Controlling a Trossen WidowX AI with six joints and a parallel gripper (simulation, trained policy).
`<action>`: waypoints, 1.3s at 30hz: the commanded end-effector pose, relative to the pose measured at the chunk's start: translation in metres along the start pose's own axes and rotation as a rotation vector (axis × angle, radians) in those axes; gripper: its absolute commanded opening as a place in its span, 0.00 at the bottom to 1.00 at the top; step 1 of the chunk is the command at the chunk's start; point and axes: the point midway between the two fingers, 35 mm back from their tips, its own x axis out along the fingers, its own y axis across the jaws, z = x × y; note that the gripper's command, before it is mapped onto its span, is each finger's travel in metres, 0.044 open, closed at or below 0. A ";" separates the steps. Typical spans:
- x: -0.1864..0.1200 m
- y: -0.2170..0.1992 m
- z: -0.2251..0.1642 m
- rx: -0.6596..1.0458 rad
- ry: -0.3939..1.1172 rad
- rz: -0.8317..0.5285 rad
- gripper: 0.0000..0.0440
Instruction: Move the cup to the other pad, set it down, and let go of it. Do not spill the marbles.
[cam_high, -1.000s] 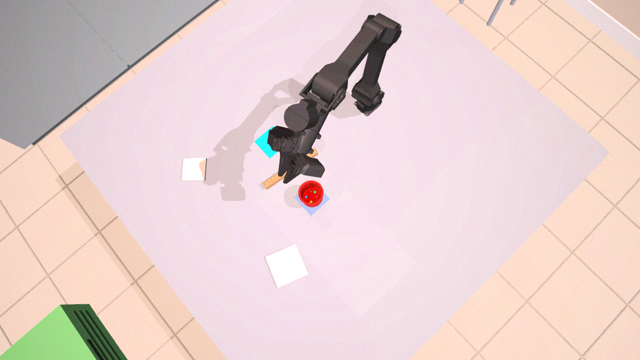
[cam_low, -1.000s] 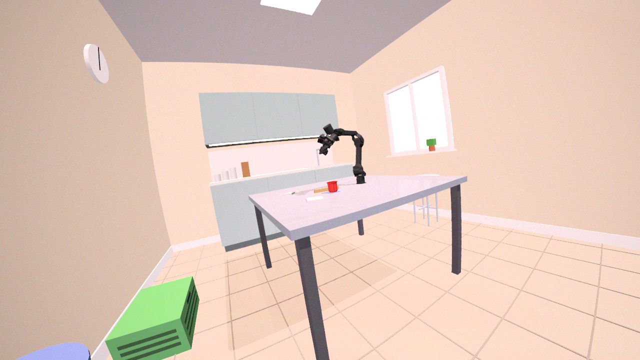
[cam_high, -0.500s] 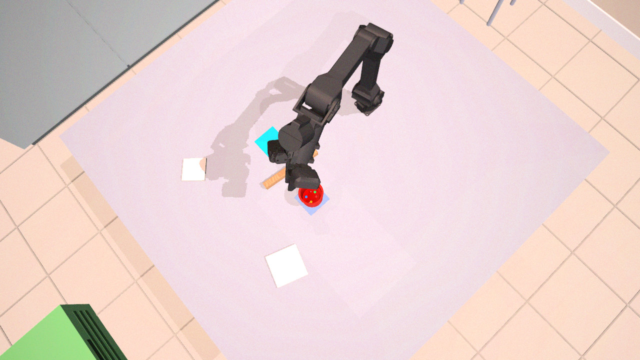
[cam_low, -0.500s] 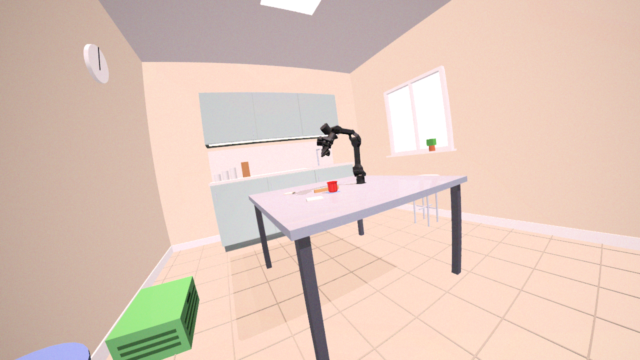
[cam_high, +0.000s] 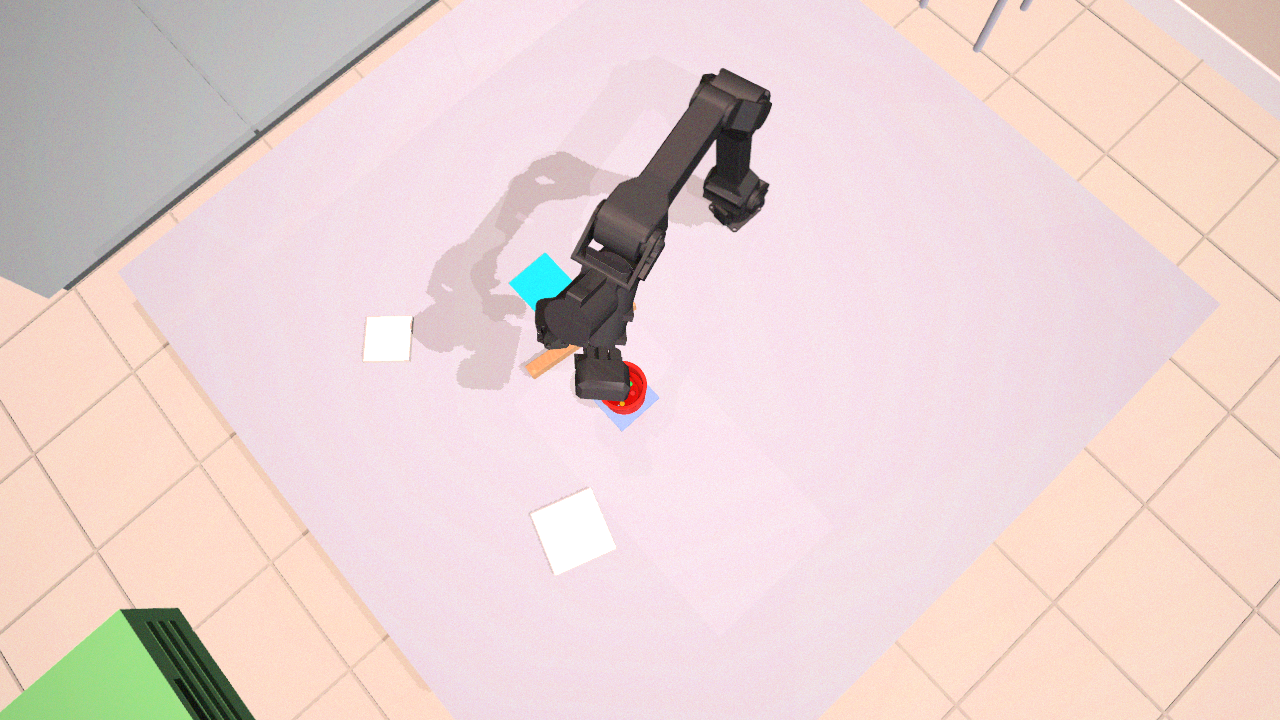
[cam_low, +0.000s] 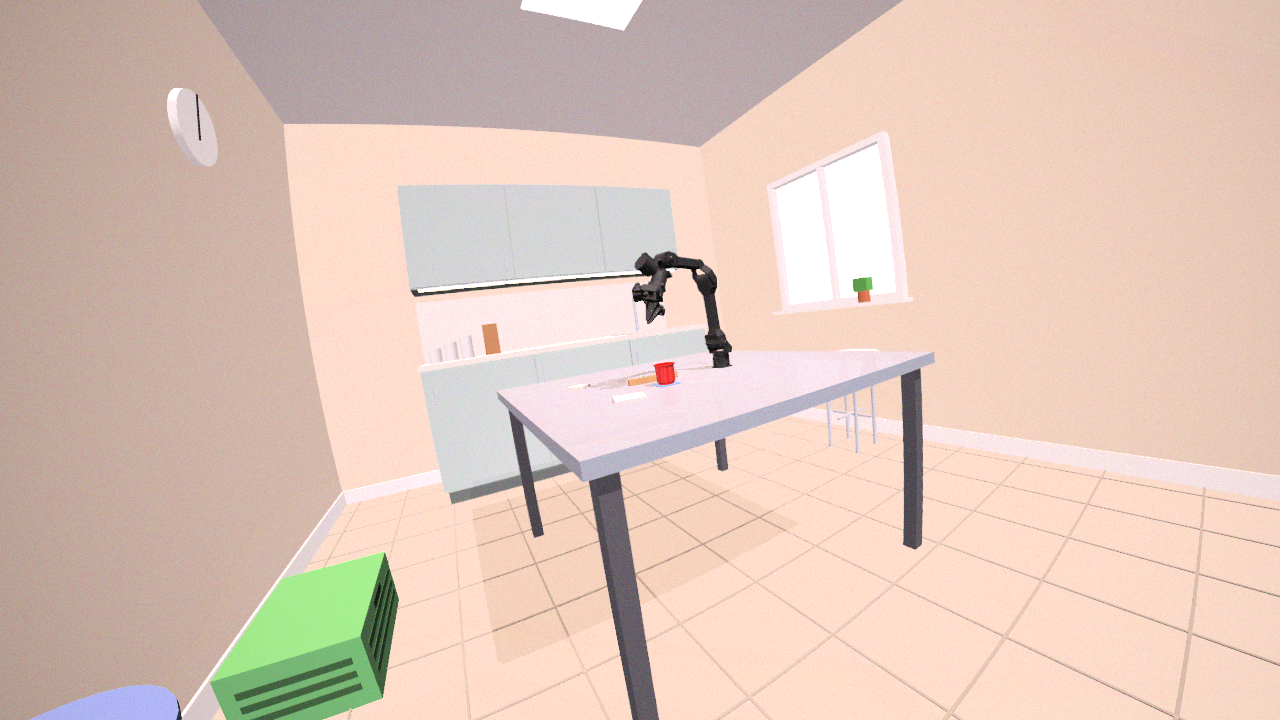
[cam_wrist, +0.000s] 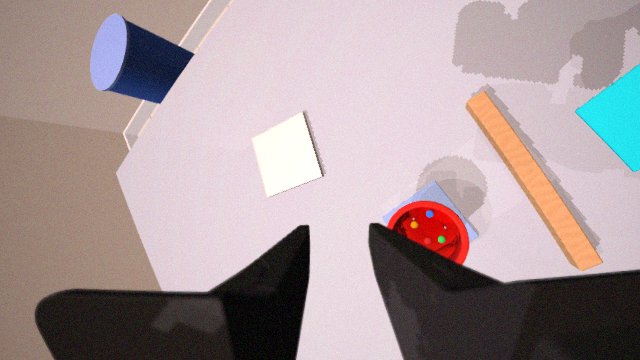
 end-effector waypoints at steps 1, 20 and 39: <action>0.005 -0.004 -0.002 0.029 0.022 -0.042 0.29; 0.042 -0.041 -0.027 0.096 0.168 -0.328 0.36; 0.078 -0.077 -0.050 0.133 0.237 -0.550 0.41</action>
